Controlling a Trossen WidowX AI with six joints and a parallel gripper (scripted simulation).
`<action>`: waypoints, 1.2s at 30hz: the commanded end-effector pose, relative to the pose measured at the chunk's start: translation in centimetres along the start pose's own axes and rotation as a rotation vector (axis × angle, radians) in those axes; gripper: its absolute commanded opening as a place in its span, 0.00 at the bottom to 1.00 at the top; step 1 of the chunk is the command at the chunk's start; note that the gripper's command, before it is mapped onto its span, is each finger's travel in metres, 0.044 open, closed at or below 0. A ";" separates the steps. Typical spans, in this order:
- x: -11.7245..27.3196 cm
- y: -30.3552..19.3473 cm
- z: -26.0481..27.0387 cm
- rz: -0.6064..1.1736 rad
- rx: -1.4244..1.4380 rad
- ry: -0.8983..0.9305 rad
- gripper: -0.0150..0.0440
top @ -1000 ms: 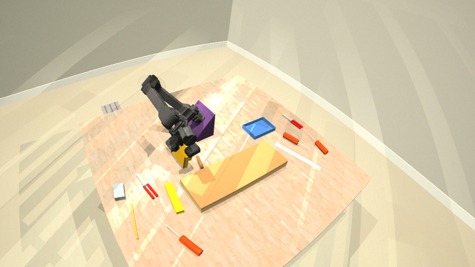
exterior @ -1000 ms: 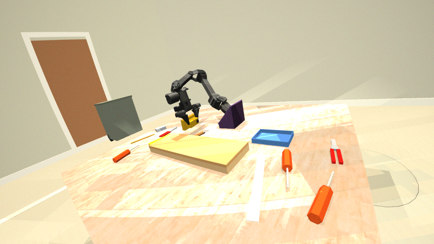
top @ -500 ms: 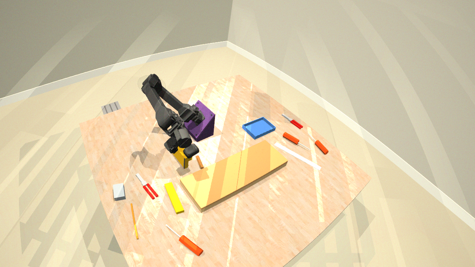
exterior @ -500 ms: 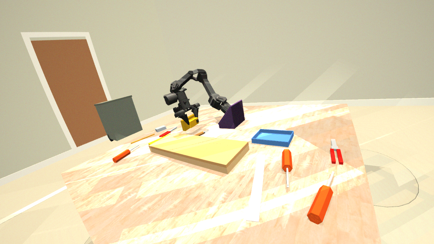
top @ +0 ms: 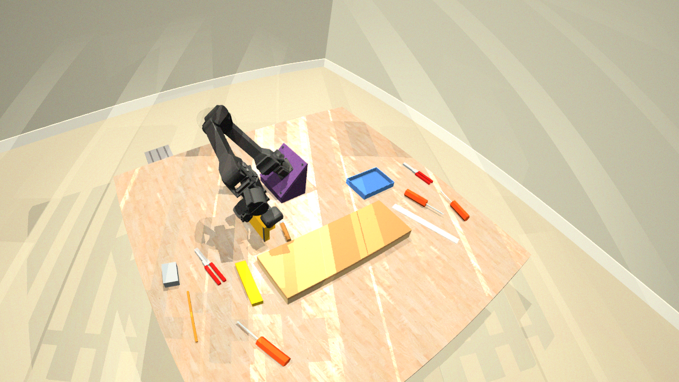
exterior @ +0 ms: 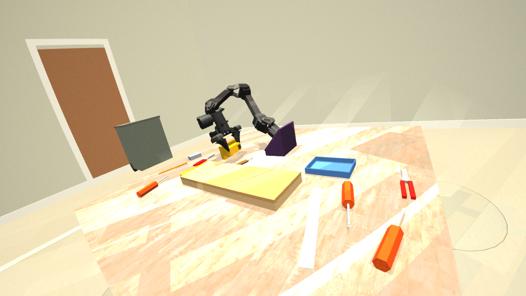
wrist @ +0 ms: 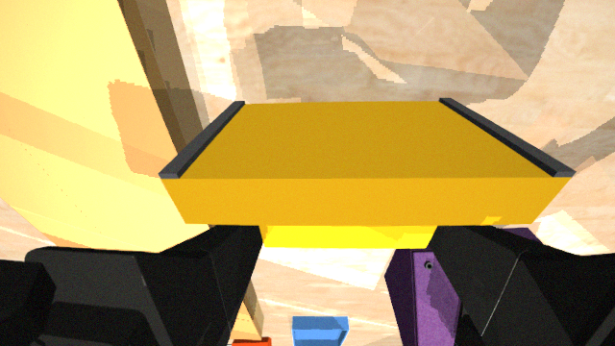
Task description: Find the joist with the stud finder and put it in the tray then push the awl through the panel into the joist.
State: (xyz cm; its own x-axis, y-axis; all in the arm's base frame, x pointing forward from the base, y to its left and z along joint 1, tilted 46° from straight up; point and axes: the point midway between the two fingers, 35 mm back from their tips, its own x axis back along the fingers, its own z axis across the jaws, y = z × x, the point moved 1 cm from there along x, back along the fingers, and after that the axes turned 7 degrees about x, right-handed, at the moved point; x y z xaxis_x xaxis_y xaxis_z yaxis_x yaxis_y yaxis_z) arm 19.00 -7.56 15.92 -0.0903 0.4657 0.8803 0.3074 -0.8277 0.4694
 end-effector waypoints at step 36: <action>0.3 1.0 0.1 0.213 0.007 0.040 0.25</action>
State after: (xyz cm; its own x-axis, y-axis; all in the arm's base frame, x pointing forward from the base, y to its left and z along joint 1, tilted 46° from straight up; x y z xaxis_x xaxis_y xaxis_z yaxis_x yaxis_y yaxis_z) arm 19.14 -8.21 16.25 -0.0505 0.2882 0.9562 0.3251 -0.9006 0.2886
